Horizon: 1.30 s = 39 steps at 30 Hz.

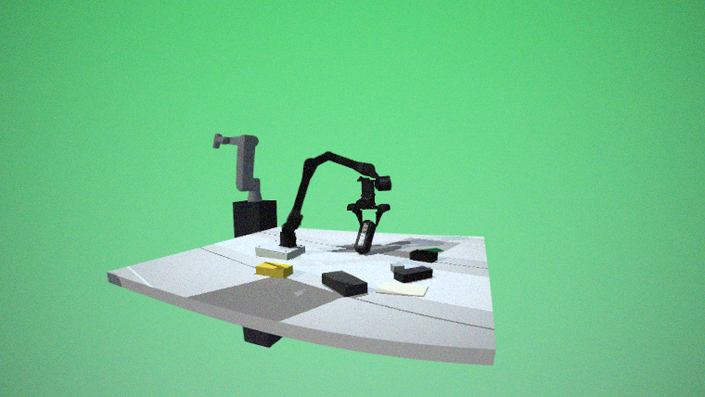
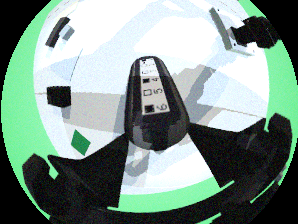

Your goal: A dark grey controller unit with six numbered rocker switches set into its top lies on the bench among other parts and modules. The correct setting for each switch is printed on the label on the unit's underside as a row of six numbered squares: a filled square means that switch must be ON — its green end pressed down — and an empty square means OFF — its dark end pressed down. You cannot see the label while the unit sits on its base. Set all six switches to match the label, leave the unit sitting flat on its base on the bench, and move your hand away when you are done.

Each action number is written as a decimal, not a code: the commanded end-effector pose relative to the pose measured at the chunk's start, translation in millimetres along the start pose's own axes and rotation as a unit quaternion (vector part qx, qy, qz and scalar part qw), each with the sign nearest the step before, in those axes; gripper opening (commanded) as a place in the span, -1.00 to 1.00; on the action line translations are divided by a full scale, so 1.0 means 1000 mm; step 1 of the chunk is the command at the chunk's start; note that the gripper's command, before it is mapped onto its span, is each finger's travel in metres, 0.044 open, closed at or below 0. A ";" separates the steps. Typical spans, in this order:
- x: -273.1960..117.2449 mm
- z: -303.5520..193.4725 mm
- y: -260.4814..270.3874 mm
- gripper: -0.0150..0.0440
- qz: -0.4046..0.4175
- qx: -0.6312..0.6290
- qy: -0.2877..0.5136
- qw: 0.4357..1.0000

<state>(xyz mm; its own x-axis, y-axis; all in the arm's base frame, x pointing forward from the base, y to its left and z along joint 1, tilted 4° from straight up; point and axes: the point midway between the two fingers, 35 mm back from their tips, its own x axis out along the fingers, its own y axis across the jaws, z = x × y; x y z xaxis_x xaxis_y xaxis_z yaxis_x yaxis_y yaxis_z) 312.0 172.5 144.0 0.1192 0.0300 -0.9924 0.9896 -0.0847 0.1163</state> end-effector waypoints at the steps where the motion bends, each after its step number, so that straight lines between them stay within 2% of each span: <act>1: 0.007 0.000 0.001 0.65 -0.006 0.005 -0.006 1.000; 39: 0.028 -0.022 0.000 0.65 -0.006 0.005 -0.005 1.000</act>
<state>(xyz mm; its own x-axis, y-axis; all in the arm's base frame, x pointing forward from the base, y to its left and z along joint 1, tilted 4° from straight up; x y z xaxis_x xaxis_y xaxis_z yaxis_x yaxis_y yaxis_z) 316.0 198.0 123.7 0.1168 0.0383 -0.9924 0.9902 -0.0818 0.1133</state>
